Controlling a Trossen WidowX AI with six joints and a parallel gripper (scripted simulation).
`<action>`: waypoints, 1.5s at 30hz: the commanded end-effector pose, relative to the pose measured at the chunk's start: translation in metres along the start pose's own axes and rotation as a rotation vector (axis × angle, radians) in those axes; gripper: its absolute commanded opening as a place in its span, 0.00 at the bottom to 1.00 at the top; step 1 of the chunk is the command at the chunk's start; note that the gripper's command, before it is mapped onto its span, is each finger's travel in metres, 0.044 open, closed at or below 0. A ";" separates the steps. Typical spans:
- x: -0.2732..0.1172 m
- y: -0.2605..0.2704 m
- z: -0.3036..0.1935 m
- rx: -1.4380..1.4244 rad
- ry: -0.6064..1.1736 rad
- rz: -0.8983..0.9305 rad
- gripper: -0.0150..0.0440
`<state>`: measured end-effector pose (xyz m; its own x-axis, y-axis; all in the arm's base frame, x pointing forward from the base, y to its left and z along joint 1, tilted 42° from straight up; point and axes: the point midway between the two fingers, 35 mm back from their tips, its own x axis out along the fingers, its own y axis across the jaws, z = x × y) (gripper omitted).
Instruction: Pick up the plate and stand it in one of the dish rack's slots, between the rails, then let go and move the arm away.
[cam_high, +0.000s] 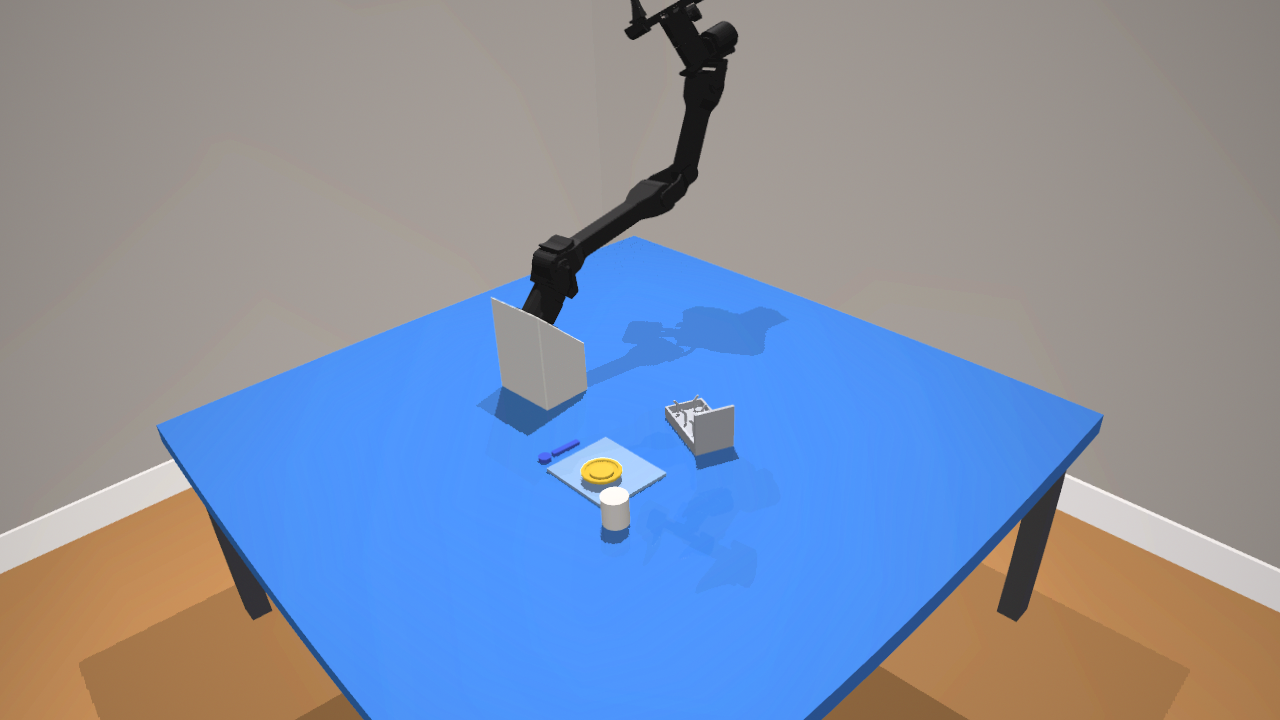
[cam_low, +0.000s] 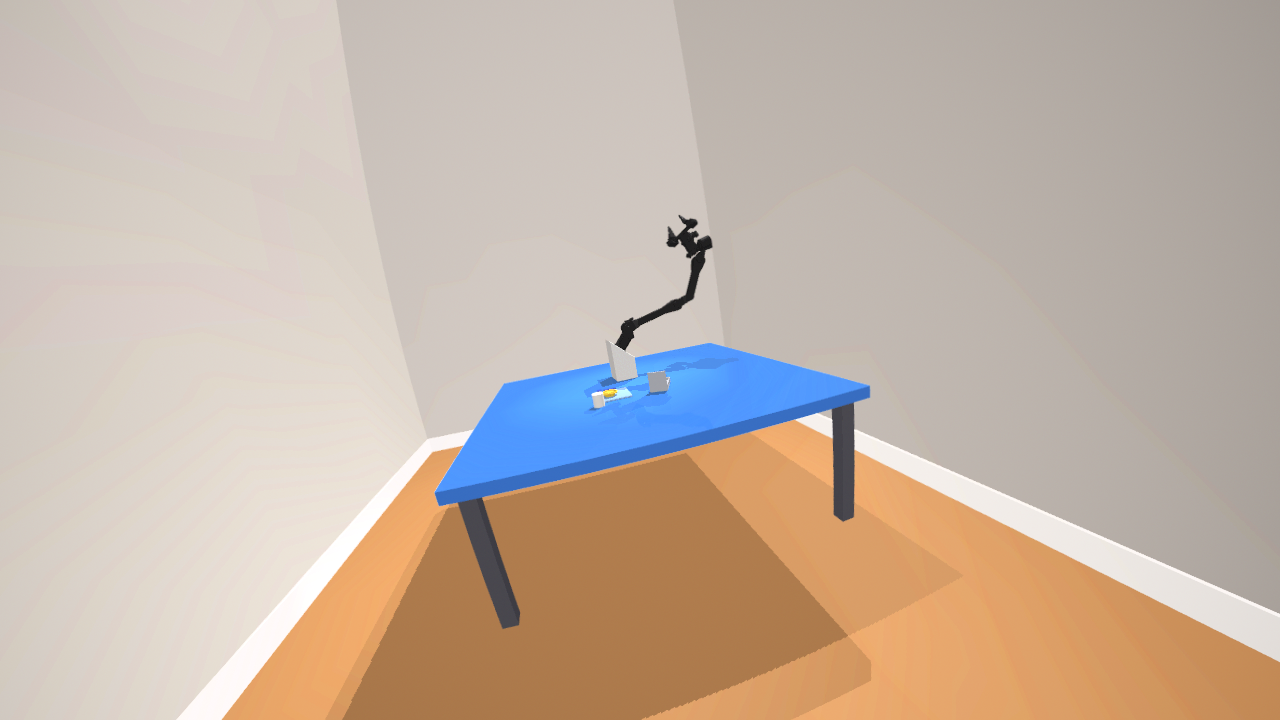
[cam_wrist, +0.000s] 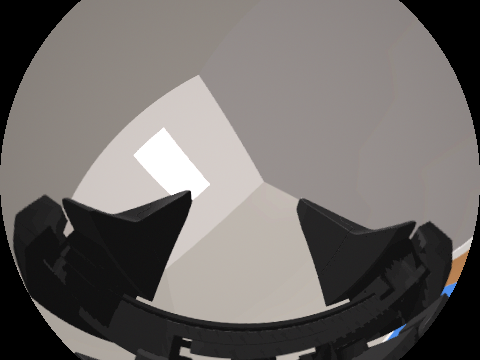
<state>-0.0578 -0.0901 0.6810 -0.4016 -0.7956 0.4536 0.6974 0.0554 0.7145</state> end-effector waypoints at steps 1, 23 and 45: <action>0.001 0.000 -0.001 -0.001 0.002 0.000 0.93; 0.064 -0.027 -0.147 -0.228 0.429 -0.017 0.93; 0.053 -0.041 -0.345 -0.537 0.979 0.171 0.93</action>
<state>0.0845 -0.3377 0.5055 0.1626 -0.9620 -0.2194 0.9536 0.0961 0.2853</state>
